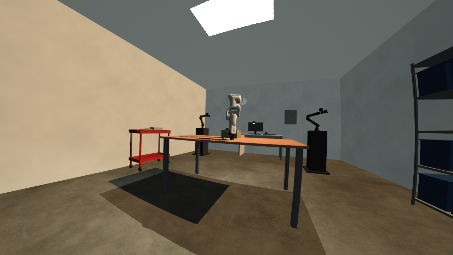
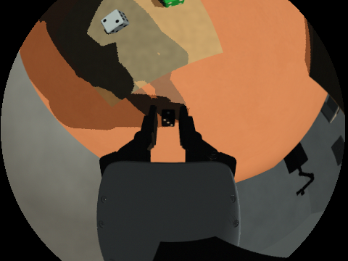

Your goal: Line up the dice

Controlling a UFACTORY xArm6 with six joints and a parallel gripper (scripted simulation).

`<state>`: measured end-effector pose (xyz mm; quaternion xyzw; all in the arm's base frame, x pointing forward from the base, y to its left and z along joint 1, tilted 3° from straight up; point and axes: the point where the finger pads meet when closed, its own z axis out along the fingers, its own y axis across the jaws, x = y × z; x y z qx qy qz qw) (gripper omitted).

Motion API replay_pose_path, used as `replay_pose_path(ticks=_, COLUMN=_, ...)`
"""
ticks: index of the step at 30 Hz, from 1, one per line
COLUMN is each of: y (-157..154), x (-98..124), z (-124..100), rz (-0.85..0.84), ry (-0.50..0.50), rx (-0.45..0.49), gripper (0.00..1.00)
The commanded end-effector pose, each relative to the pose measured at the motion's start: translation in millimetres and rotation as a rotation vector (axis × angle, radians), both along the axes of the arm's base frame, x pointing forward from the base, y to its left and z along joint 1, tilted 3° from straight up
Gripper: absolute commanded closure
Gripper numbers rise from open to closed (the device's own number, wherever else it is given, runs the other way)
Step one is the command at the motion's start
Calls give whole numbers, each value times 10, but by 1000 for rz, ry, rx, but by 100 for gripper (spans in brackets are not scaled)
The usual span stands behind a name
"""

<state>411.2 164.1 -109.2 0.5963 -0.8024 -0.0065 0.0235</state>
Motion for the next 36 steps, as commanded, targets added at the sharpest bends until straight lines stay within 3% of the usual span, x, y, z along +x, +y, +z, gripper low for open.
replay_pose_path(ticks=1, y=6, x=16, z=12, rz=0, ry=-4, rx=1, gripper=69)
replay_pose_path(ticks=26, y=6, x=16, z=12, rz=0, ry=-4, rx=1, gripper=69)
replay_pose_path(ticks=27, y=6, x=16, z=12, rz=0, ry=-4, rx=1, gripper=89)
replay_pose_path(ticks=36, y=6, x=16, z=12, rz=0, ry=-4, rx=1, gripper=89)
